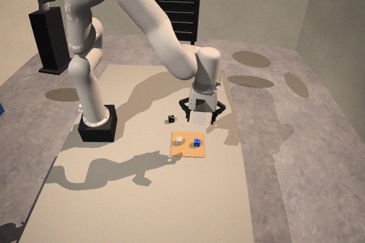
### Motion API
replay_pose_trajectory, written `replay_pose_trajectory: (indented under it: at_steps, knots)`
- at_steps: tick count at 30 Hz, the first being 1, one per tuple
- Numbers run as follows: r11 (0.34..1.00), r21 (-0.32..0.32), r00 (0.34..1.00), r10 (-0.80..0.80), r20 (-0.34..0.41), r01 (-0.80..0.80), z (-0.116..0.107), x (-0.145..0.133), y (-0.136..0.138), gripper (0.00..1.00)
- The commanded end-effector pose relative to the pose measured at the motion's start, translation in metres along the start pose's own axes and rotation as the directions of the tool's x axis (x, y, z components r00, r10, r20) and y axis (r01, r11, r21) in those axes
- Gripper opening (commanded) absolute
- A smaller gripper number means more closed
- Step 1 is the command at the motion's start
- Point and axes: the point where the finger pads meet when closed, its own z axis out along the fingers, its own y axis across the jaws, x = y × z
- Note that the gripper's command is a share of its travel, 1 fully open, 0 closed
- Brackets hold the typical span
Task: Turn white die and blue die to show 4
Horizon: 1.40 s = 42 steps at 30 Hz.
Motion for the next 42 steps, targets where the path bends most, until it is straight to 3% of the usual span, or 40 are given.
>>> replay_pose_trajectory:
  at_steps: [1, 11, 42]
  knots:
    - [1.000, 0.003, 1.000, 0.000, 0.000, 0.000, -0.025, 0.000, -0.001, 1.00]
    - [1.000, 0.003, 1.000, 0.000, 0.000, 0.000, -0.046, 0.000, -0.001, 1.00]
    - [1.000, 0.003, 1.000, 0.000, 0.000, 0.000, -0.046, 0.000, -0.001, 1.00]
